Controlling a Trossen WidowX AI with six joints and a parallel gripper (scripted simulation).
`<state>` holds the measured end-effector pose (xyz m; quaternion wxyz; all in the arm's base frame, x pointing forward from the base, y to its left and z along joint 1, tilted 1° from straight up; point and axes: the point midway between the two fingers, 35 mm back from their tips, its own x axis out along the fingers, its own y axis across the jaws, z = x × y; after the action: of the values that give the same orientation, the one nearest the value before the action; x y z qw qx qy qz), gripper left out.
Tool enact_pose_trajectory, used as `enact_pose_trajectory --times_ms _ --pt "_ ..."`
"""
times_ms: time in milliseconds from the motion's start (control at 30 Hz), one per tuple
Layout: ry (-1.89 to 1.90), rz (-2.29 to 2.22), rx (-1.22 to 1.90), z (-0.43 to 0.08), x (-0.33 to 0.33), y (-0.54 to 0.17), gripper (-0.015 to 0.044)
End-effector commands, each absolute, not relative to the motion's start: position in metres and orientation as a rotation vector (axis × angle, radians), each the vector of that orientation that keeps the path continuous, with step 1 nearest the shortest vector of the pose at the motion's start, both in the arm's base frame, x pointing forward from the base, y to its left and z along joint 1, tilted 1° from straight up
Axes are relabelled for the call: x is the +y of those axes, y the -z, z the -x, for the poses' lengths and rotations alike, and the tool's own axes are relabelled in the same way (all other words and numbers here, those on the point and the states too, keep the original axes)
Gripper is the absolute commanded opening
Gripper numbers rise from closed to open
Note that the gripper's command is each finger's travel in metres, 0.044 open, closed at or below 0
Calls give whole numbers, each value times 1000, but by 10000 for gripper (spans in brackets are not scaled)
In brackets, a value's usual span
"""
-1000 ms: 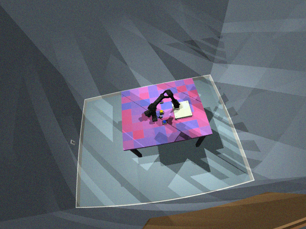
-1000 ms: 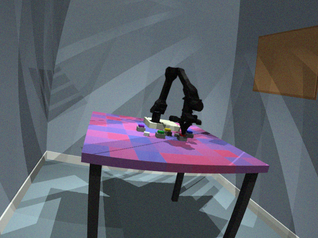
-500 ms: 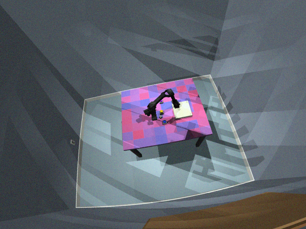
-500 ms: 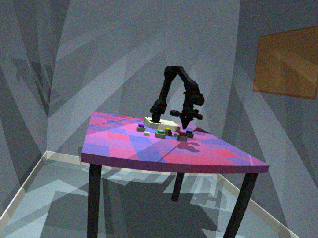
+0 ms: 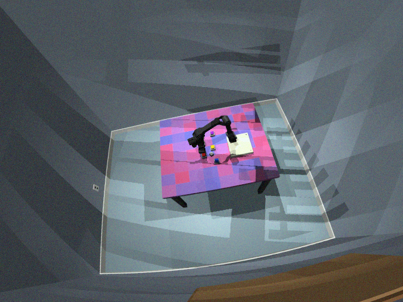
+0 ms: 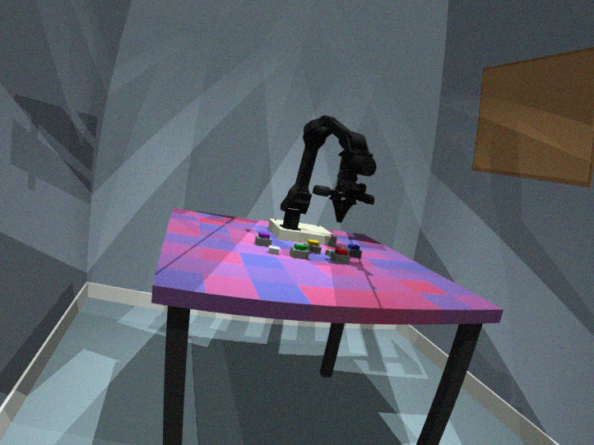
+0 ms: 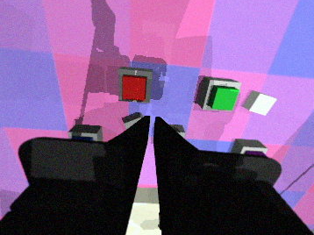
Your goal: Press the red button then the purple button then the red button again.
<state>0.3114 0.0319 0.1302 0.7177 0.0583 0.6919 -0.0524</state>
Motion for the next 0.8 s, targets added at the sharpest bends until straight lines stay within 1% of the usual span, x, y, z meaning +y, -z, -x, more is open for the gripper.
enact_pose_trajectory --times_ms 0,200,433,600,767 --pt "148 -133 1519 -304 1 -133 20" --pt "137 -120 1531 -272 -65 -133 20" --pt "119 -109 1542 -214 -126 -129 20" --pt "106 -103 1545 -174 -150 -126 20" --pt "104 -102 1546 -167 -153 -123 20"
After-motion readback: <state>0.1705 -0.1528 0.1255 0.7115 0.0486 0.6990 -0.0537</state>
